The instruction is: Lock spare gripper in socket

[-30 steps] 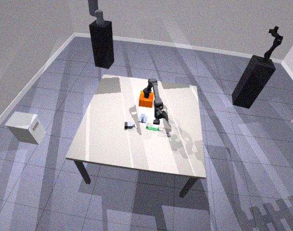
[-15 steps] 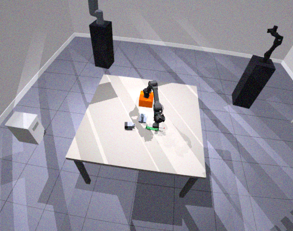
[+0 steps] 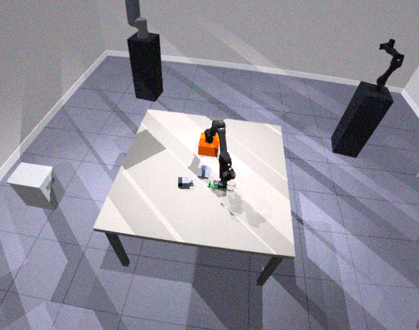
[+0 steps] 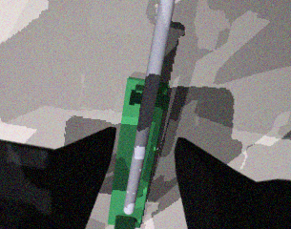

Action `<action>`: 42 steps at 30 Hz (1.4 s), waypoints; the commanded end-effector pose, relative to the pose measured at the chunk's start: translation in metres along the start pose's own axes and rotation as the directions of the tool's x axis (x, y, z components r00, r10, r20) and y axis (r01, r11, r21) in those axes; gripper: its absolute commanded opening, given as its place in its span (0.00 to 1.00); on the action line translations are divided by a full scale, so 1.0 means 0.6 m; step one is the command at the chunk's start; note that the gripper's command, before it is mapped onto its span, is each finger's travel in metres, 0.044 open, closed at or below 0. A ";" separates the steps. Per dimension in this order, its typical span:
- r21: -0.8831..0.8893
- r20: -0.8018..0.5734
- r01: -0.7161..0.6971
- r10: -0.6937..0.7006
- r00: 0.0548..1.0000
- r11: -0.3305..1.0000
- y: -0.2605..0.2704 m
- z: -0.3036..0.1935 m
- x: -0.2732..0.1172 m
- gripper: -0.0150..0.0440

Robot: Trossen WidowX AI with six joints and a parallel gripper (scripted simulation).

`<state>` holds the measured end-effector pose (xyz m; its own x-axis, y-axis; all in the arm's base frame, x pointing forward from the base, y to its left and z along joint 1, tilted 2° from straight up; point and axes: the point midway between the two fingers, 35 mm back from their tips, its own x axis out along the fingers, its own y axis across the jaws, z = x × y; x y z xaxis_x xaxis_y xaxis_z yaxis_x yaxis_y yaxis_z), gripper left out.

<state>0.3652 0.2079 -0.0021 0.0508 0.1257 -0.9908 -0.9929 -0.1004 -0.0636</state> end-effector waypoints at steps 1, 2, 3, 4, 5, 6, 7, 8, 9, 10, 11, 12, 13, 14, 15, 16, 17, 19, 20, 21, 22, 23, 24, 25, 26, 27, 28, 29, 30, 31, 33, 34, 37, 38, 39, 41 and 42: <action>-0.002 -0.005 -0.004 0.004 1.000 1.000 0.002 -0.003 0.012 0.56; -0.002 -0.005 -0.004 0.004 1.000 1.000 0.003 -0.003 0.015 0.56; -0.002 -0.005 -0.004 0.004 1.000 1.000 0.003 -0.003 0.018 0.56; -0.002 -0.005 -0.004 0.004 1.000 1.000 0.003 -0.003 0.020 0.56; -0.002 -0.005 -0.004 0.004 1.000 1.000 0.003 -0.004 0.023 0.56; -0.002 -0.005 -0.004 0.004 1.000 1.000 0.003 -0.004 0.026 0.56; -0.002 -0.005 -0.004 0.004 1.000 1.000 0.003 -0.004 0.029 0.56; -0.002 -0.005 -0.004 0.004 1.000 1.000 0.003 -0.005 0.031 0.56; -0.002 -0.005 -0.004 0.004 1.000 1.000 0.003 -0.005 0.034 0.56; -0.002 -0.005 -0.004 0.004 1.000 1.000 0.004 -0.005 0.037 0.56; -0.002 -0.005 -0.004 0.004 1.000 1.000 0.004 -0.005 0.039 0.56; -0.002 -0.005 -0.004 0.004 1.000 1.000 0.004 -0.006 0.041 0.56; -0.002 -0.005 -0.004 0.004 1.000 1.000 0.004 -0.006 0.043 0.56; -0.002 -0.005 -0.004 0.004 1.000 1.000 0.004 -0.006 0.043 0.56; -0.002 -0.005 -0.004 0.004 1.000 1.000 0.004 -0.006 0.043 0.56; -0.002 -0.005 -0.004 0.004 1.000 1.000 0.004 -0.006 0.043 0.56; -0.002 -0.005 -0.004 0.004 1.000 1.000 0.004 -0.006 0.043 0.51; -0.002 -0.005 -0.004 0.004 1.000 1.000 0.004 -0.006 0.043 0.43; -0.002 -0.005 -0.004 0.004 1.000 1.000 0.004 -0.006 0.043 0.38; -0.002 -0.005 -0.004 0.004 1.000 1.000 0.004 -0.006 0.043 0.34; -0.002 -0.005 -0.004 0.004 1.000 1.000 0.004 -0.006 0.043 0.29; -0.002 -0.005 -0.004 0.004 1.000 1.000 0.004 -0.006 0.043 0.28; -0.002 -0.005 -0.004 0.004 1.000 1.000 0.004 -0.006 0.043 0.27; -0.002 -0.005 -0.004 0.004 1.000 1.000 0.004 -0.006 0.043 0.26; -0.002 -0.005 -0.004 0.004 1.000 1.000 0.004 -0.006 0.043 0.25; -0.002 -0.005 -0.004 0.004 1.000 1.000 0.005 -0.006 0.043 0.25; -0.002 -0.005 -0.004 0.004 1.000 1.000 0.005 -0.006 0.043 0.25; -0.002 -0.005 -0.004 0.004 1.000 1.000 0.005 -0.006 0.043 0.25; -0.002 -0.005 -0.004 0.004 1.000 1.000 0.005 -0.006 0.043 0.25; -0.002 -0.005 -0.004 0.004 1.000 1.000 0.005 -0.006 0.042 0.25; -0.002 -0.005 -0.004 0.004 1.000 1.000 0.005 -0.005 0.039 0.25; -0.002 -0.004 -0.005 0.005 1.000 1.000 0.005 -0.005 0.036 0.25; -0.001 -0.004 -0.008 0.008 1.000 1.000 0.006 -0.004 0.026 0.25; 0.000 -0.004 -0.010 0.010 1.000 1.000 0.006 -0.004 0.023 0.25; 0.000 -0.006 -0.014 0.014 1.000 1.000 0.008 -0.004 0.020 0.25; 0.001 -0.008 -0.020 0.020 1.000 1.000 0.010 -0.005 0.016 0.25; 0.001 -0.010 -0.024 0.024 1.000 1.000 0.012 -0.005 0.013 0.25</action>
<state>0.3579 0.2045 -0.0194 0.0214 0.1102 -0.9937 -0.9942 -0.1023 -0.0327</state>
